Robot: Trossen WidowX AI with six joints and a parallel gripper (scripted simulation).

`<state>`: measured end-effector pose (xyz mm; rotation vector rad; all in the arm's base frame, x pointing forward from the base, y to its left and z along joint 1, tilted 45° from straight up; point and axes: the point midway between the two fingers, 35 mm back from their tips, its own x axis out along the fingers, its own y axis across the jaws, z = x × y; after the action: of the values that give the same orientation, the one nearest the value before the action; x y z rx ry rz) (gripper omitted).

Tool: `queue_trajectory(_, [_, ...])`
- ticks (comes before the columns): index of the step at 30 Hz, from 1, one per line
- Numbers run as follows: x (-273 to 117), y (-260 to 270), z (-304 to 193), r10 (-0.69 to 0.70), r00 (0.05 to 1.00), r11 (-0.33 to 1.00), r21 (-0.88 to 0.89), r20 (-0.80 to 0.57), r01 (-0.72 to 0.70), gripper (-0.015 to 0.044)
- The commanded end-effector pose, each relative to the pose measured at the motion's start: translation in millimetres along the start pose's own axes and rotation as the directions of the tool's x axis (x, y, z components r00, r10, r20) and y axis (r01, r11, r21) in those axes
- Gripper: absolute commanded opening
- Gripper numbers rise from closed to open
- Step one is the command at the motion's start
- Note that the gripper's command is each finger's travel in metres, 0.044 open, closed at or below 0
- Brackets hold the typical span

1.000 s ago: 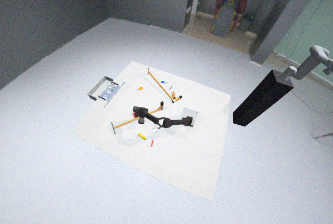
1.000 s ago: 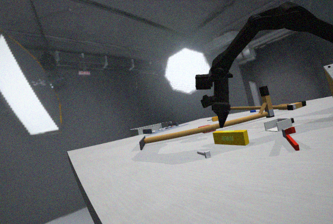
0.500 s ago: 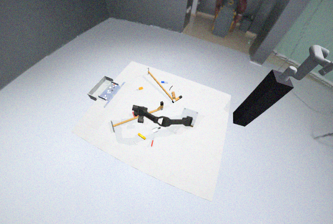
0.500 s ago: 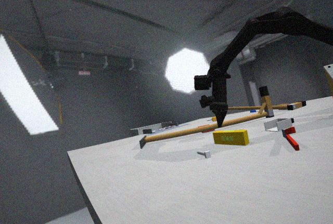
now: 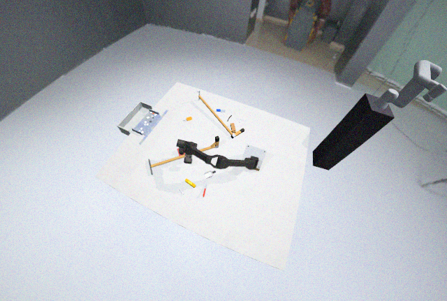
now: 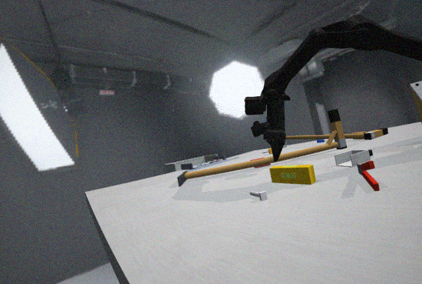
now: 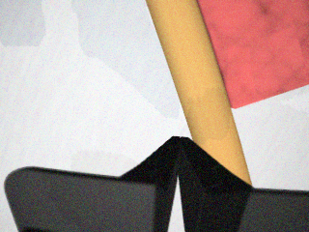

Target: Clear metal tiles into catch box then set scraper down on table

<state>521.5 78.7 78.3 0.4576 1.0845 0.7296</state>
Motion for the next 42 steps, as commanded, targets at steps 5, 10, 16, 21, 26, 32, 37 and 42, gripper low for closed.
queue_trajectory(5, [3.5,-11.5,2.6,-0.005,1.000,1.000,-0.004,-0.003,0.005,0.0000])
queue_trajectory(10, [3.9,-16.1,4.5,-0.005,1.000,1.000,-0.004,-0.003,0.005,0.0000])
queue_trajectory(16, [4.5,-21.6,6.5,-0.005,1.000,1.000,-0.004,-0.002,0.005,0.0000])
queue_trajectory(21, [4.9,-26.2,8.1,-0.005,1.000,1.000,-0.004,-0.002,0.005,0.0000])
queue_trajectory(26, [5.4,-30.9,9.6,-0.005,1.000,1.000,-0.005,-0.002,0.005,0.0000])
queue_trajectory(32, [5.9,-36.5,11.2,-0.005,1.000,1.000,-0.005,-0.002,0.005,0.0000])
queue_trajectory(37, [6.3,-41.2,12.4,-0.005,1.000,1.000,-0.005,-0.002,0.005,0.0000])
queue_trajectory(42, [6.8,-45.9,13.5,-0.005,1.000,1.000,-0.005,-0.001,0.005,0.0000])
